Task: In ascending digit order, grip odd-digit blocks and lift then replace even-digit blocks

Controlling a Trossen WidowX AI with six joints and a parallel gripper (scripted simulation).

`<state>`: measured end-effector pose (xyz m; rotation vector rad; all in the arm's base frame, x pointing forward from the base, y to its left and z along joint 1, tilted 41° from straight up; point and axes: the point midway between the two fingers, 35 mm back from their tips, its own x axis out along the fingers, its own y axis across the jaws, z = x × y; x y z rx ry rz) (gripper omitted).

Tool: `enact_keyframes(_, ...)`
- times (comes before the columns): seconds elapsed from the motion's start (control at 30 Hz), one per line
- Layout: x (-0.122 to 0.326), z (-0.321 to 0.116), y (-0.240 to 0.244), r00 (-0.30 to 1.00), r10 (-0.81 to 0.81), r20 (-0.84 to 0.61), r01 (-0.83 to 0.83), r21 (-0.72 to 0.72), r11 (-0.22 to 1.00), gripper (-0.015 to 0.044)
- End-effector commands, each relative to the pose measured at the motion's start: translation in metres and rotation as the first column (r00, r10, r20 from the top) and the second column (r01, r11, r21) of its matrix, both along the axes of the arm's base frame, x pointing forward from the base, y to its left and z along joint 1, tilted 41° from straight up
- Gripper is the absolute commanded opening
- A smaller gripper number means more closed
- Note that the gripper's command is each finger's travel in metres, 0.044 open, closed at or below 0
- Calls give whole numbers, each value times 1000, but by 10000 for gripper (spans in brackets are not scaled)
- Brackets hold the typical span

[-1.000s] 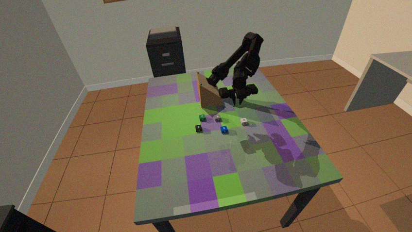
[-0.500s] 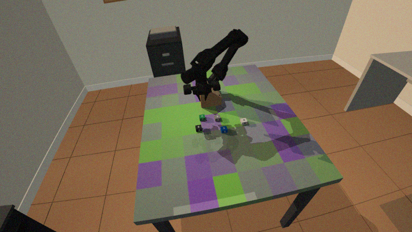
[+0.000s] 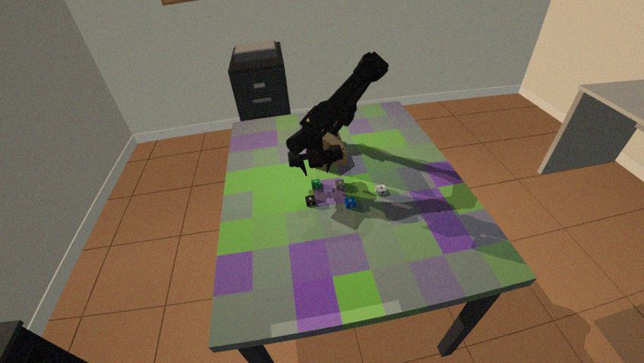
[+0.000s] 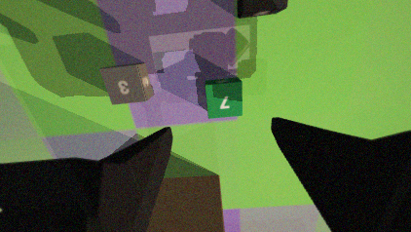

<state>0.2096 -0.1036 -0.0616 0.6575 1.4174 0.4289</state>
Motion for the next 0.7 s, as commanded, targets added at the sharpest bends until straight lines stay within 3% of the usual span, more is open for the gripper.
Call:
enact_keyframes(0.0, 1, -5, 4, 1000, -9, 3, 9, 3, 1000, 400)
enact_keyframes(0.67, 5, -29, 24, 1000, -9, 4, 9, 4, 1000, 400)
